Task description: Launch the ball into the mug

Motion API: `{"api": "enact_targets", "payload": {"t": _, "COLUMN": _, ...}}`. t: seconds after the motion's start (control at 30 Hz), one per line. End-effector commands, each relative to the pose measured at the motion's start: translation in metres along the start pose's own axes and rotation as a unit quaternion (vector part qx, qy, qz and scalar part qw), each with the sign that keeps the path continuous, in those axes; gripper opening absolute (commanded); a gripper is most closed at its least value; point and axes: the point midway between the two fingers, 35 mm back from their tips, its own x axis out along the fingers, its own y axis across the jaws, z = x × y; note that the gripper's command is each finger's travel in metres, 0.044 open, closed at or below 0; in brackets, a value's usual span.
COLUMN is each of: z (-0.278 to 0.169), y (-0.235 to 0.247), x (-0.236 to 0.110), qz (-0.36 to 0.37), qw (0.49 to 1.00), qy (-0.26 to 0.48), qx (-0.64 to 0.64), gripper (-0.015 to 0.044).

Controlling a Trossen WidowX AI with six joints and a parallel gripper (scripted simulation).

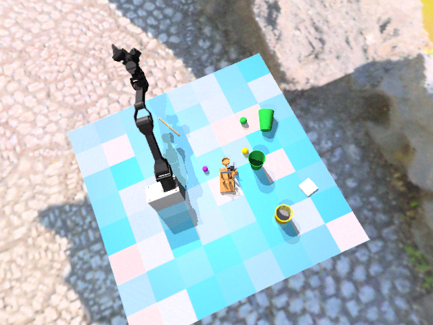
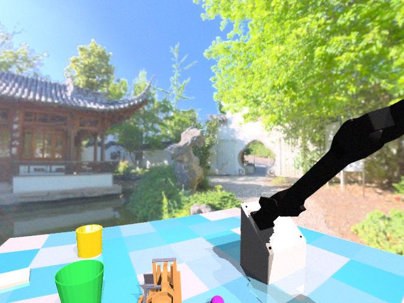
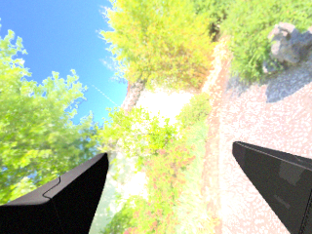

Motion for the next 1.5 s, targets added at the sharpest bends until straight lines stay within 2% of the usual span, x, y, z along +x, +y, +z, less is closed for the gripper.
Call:
{"api": "enact_targets", "payload": {"t": 0.0, "z": 0.011, "y": -0.05, "x": -0.015, "qz": -0.067, "qw": 0.998, "qy": 0.004, "qx": -0.002, "gripper": 0.044}}
{"api": "enact_targets", "payload": {"t": 0.27, "z": 0.041, "y": -0.135, "x": -0.06, "qz": -0.195, "qw": 0.981, "qy": -0.004, "qx": -0.005, "gripper": 0.044}}
{"api": "enact_targets", "payload": {"t": 0.6, "z": 0.087, "y": -0.219, "x": -0.14, "qz": -0.342, "qw": 0.939, "qy": -0.03, "qx": 0.007, "gripper": 0.044}}
{"api": "enact_targets", "payload": {"t": 0.87, "z": 0.134, "y": -0.261, "x": -0.215, "qz": -0.438, "qw": 0.895, "qy": -0.084, "qx": 0.02, "gripper": 0.044}}
{"api": "enact_targets", "payload": {"t": 1.03, "z": 0.15, "y": -0.274, "x": -0.249, "qz": -0.475, "qw": 0.873, "qy": -0.104, "qx": 0.028, "gripper": 0.044}}
{"api": "enact_targets", "payload": {"t": 1.47, "z": 0.199, "y": -0.306, "x": -0.415, "qz": -0.619, "qw": 0.757, "qy": -0.188, "qx": 0.089, "gripper": 0.044}}
